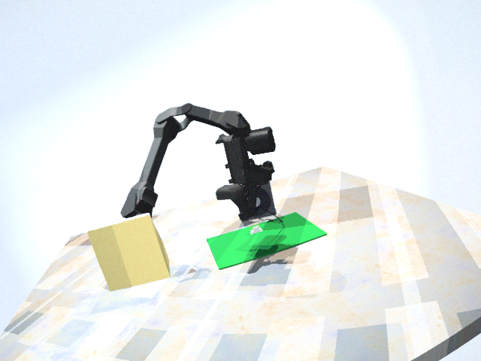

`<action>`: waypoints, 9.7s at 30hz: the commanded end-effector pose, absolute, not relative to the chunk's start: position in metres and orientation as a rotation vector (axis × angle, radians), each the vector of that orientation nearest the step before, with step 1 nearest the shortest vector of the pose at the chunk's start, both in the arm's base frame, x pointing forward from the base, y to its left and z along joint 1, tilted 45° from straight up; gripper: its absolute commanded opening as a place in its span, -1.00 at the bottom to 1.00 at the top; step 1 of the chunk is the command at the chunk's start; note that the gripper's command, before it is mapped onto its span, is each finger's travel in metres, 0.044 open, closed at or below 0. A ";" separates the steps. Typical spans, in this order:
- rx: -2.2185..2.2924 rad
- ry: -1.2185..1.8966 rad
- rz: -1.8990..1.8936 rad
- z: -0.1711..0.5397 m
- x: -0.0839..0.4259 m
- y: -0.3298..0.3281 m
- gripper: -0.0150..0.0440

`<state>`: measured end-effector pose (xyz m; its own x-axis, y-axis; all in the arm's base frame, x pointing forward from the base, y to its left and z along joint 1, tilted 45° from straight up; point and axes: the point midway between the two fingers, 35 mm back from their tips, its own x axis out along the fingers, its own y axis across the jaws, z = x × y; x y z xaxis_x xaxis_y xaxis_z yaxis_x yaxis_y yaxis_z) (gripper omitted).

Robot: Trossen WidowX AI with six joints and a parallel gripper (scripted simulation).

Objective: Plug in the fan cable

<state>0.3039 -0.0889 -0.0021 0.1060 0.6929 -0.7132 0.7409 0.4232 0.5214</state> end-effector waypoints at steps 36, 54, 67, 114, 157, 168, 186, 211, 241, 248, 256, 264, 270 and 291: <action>1.018 1.565 -0.345 -0.043 0.295 -0.070 -0.49; 0.890 1.462 -0.481 -0.056 0.295 -0.065 -0.49; 0.819 1.358 -0.568 -0.061 0.296 -0.062 -0.49; 0.743 0.840 -0.770 -0.045 0.298 -0.052 -0.49; 0.851 0.419 -0.793 -0.004 0.285 -0.047 -0.49; 0.853 0.418 -0.796 -0.002 0.284 -0.050 -0.49; 0.856 0.414 -0.800 -0.007 0.284 -0.046 -0.49; 0.857 0.414 -0.800 -0.025 0.286 -0.029 -0.49; 0.857 0.415 -0.801 -0.046 0.286 -0.010 -0.49; 0.857 0.416 -0.801 -0.050 0.286 -0.005 -0.49; 0.850 0.429 -0.799 -0.051 0.283 -0.006 -0.49; 0.850 0.429 -0.799 -0.051 0.283 -0.006 -0.49; 0.850 0.429 -0.799 -0.051 0.283 -0.006 -0.49; 0.850 0.429 -0.799 -0.051 0.283 -0.006 -0.49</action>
